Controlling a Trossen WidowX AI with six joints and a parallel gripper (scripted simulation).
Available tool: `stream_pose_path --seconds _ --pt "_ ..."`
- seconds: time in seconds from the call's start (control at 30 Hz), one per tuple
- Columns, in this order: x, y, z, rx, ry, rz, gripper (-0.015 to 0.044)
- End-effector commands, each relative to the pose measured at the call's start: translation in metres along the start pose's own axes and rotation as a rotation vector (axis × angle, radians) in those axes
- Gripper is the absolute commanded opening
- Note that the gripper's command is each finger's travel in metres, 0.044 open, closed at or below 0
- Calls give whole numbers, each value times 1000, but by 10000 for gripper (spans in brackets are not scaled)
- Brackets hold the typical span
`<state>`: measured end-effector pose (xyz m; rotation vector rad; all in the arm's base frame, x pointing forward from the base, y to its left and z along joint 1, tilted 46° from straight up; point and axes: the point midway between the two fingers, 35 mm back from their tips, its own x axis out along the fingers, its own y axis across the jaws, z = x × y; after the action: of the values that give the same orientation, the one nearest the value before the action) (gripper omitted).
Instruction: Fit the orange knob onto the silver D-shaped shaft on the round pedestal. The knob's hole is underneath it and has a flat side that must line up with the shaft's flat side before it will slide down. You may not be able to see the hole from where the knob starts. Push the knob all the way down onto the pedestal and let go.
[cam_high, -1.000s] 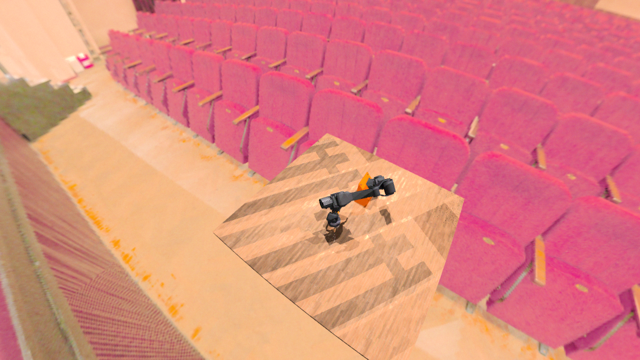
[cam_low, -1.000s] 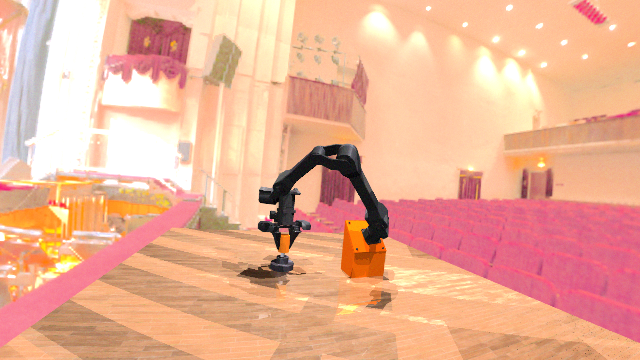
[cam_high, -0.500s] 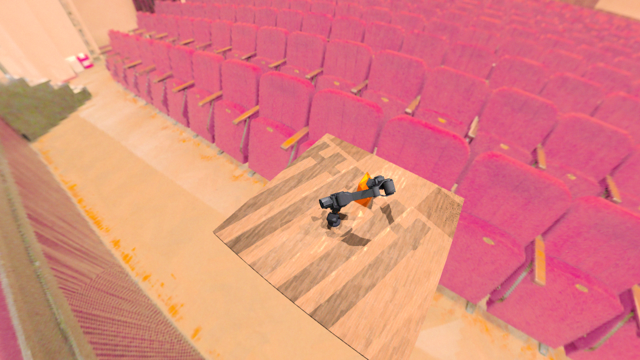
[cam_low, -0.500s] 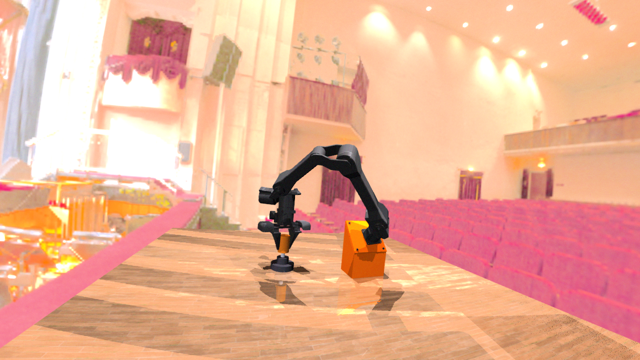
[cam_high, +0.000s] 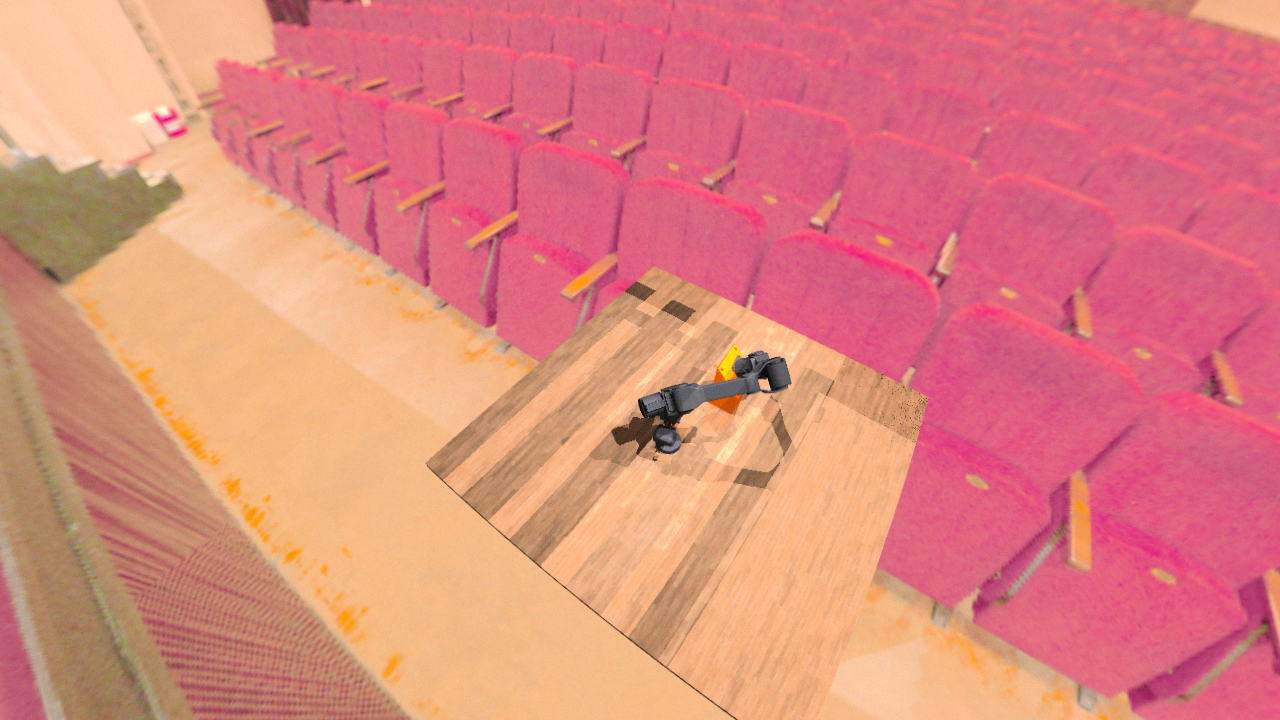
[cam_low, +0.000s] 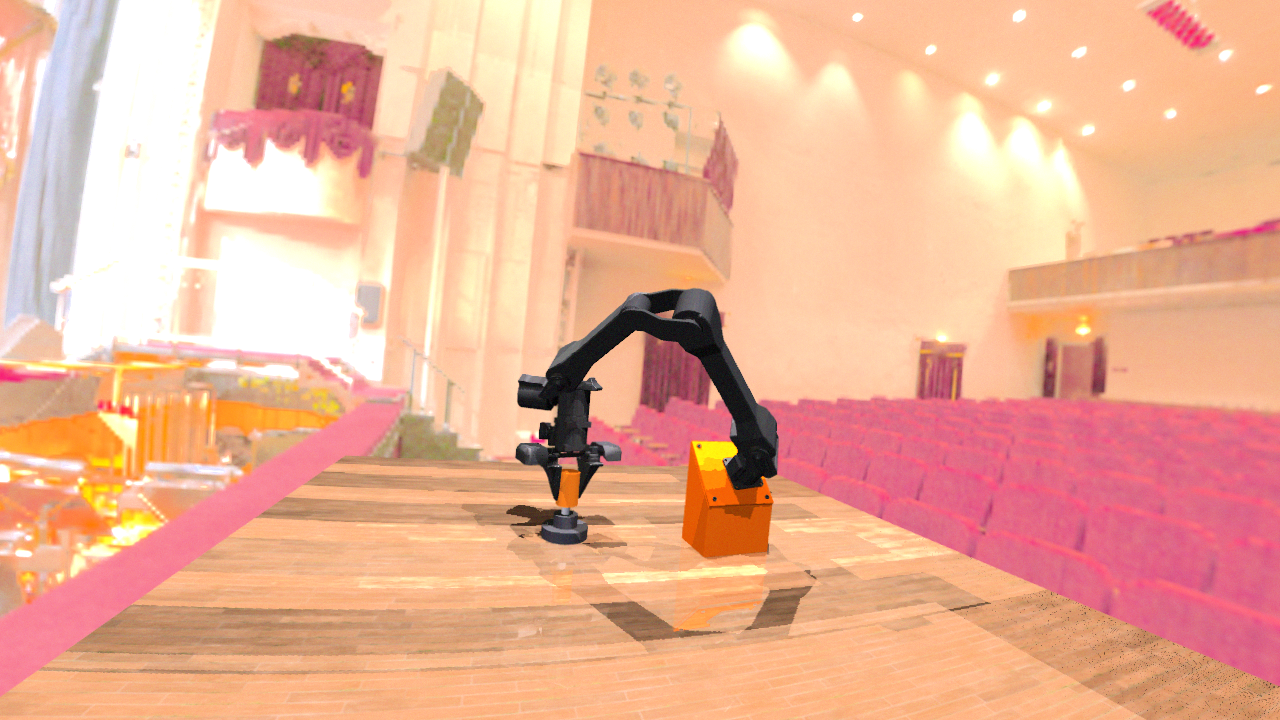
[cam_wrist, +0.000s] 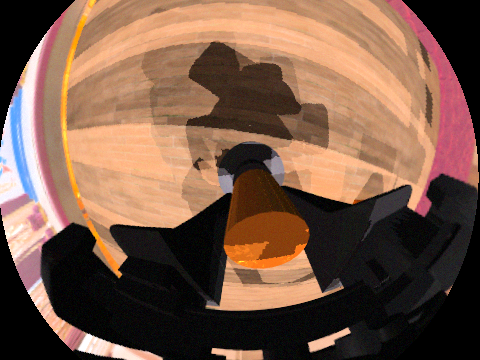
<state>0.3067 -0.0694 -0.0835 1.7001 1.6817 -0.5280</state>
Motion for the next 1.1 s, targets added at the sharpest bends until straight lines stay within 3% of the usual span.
stream_pose_path --seconds 0.0,0.4,1.07 --pt "-1 1 -1 2 3 5 0" --pt "-3 2 0 -207 3 6 0" --pt "-1 0 -2 -207 3 5 0"
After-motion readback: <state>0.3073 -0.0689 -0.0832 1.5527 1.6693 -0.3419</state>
